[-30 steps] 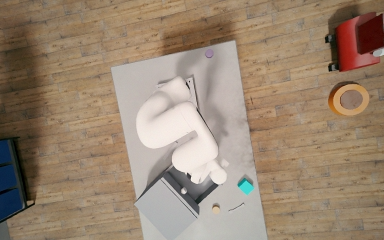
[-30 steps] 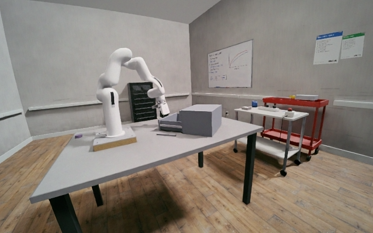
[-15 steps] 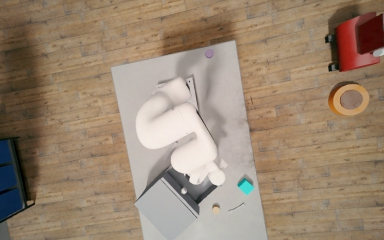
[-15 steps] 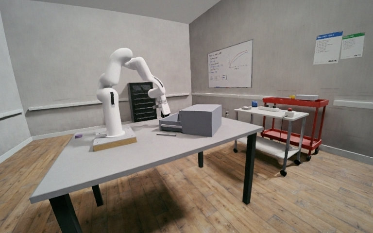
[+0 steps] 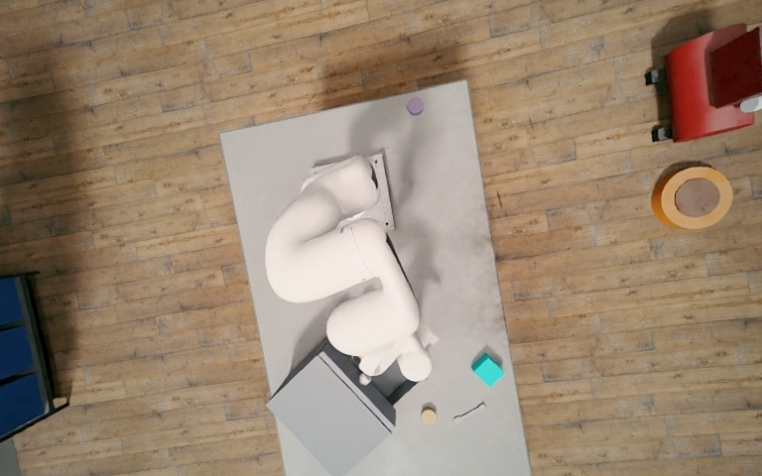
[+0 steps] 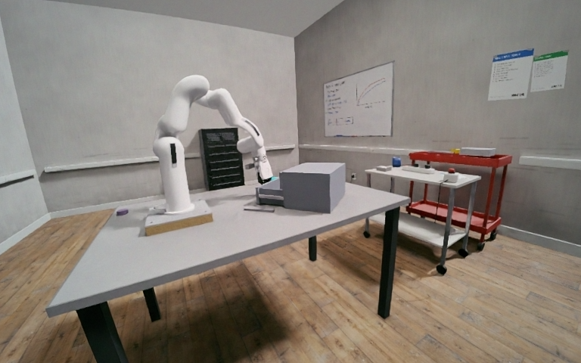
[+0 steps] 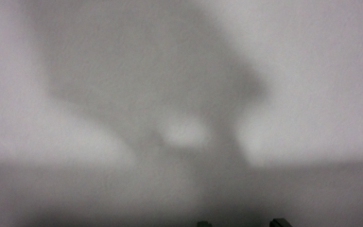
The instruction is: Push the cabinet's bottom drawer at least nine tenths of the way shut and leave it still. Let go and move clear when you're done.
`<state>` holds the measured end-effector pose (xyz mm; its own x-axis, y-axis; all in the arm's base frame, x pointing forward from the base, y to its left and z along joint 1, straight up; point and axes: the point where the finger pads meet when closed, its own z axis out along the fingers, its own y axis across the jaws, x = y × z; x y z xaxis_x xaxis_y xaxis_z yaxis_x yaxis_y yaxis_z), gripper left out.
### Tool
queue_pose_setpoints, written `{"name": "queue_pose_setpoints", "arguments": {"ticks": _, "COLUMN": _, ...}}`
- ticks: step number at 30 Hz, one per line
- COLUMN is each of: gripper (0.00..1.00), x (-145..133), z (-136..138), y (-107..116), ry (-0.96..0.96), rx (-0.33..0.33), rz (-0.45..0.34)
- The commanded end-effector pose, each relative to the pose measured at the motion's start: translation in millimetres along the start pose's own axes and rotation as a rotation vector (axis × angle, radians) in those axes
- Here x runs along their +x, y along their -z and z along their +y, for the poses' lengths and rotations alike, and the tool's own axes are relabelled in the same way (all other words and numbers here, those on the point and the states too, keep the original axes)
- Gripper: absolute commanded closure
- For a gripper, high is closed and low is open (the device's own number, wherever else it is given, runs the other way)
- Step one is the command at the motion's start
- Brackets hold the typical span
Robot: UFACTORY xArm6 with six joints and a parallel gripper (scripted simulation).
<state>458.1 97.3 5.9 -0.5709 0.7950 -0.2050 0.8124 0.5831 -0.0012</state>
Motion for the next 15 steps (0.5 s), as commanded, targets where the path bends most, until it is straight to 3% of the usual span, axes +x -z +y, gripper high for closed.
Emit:
{"name": "queue_pose_setpoints", "arguments": {"ticks": 1, "gripper": 1.0, "x": -9, "z": 1, "y": -1, "ry": 0.0, "rx": 0.0, "rz": 0.0}}
{"name": "queue_pose_setpoints", "arguments": {"ticks": 15, "gripper": 1.0, "x": -19, "z": 1, "y": -3, "ry": 0.0, "rx": 0.0, "rz": -0.002}}
